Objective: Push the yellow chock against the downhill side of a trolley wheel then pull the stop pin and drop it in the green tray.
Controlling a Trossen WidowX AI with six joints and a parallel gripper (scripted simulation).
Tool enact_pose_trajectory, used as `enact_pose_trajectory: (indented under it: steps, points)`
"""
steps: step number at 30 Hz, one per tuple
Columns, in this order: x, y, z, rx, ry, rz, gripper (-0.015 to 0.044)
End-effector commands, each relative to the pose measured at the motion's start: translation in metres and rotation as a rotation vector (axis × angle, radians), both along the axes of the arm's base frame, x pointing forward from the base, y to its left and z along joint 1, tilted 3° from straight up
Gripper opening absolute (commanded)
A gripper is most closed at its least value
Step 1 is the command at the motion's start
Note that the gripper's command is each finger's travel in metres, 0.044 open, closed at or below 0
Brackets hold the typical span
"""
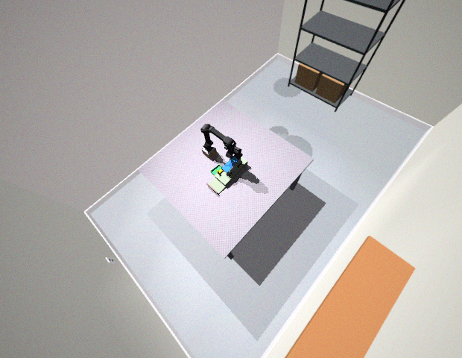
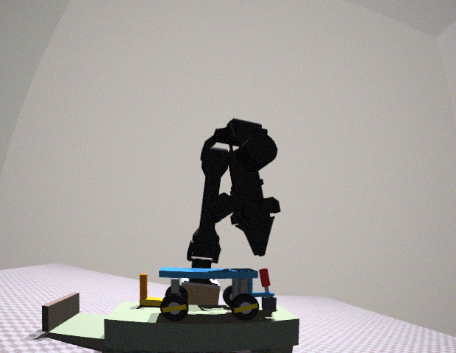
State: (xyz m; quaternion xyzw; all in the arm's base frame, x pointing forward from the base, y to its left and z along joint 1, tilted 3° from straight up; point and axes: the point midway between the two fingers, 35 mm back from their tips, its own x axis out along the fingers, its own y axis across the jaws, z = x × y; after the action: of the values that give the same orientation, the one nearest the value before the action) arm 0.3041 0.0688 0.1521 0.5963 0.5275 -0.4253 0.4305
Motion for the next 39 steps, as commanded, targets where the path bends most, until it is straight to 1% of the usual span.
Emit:
enact_pose_trajectory:
  steps: [1, 21, 30, 39]
  points:
    - [-0.001, 0.002, 0.001, 0.005, -0.005, 0.023, 0.019]
    - [0.001, 0.01, -0.026, 0.006, -0.005, 0.023, 0.019]
    - [0.002, 0.011, -0.028, 0.006, -0.005, 0.023, 0.019]
    - [0.004, 0.014, -0.04, 0.006, -0.005, 0.023, 0.019]
